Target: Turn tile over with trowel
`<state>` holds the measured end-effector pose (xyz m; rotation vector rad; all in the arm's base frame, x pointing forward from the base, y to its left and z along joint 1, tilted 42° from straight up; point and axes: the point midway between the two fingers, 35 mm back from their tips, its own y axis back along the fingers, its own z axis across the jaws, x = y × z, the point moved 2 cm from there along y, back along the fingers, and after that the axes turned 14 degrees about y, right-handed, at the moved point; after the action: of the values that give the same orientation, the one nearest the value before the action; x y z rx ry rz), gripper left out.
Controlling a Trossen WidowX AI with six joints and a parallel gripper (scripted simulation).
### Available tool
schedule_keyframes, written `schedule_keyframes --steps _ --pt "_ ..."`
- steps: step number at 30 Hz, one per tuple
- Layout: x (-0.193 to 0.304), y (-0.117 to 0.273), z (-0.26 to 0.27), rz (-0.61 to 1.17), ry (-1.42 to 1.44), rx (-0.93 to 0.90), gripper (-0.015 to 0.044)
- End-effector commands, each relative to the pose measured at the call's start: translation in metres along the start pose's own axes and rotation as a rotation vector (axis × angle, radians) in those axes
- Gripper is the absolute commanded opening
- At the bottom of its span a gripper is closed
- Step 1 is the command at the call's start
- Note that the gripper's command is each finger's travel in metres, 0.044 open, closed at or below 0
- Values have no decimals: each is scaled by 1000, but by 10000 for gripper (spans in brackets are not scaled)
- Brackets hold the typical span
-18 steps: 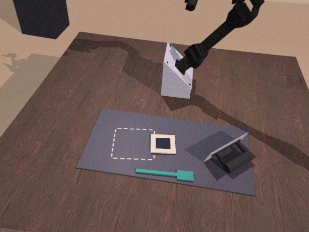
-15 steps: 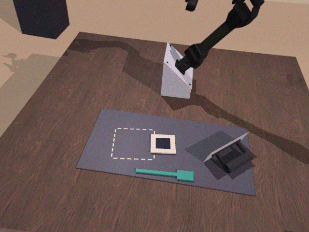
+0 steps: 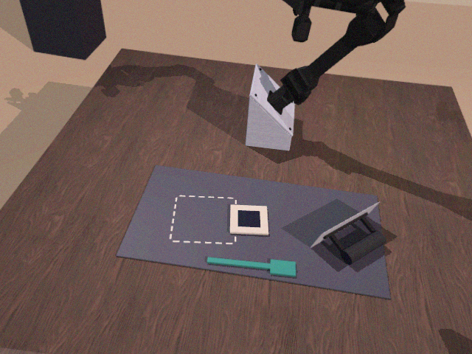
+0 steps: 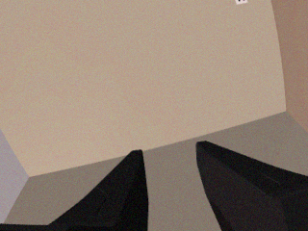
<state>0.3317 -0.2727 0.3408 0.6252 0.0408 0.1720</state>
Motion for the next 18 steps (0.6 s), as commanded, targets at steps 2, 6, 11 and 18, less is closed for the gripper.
schedule_keyframes --steps 2,6,11,18 --pt "14 3 -11 48 145 32 100" --pt "26 7 -19 95 274 52 100" --pt "40 13 -30 156 435 71 100" --pt "59 23 -46 246 661 85 100"
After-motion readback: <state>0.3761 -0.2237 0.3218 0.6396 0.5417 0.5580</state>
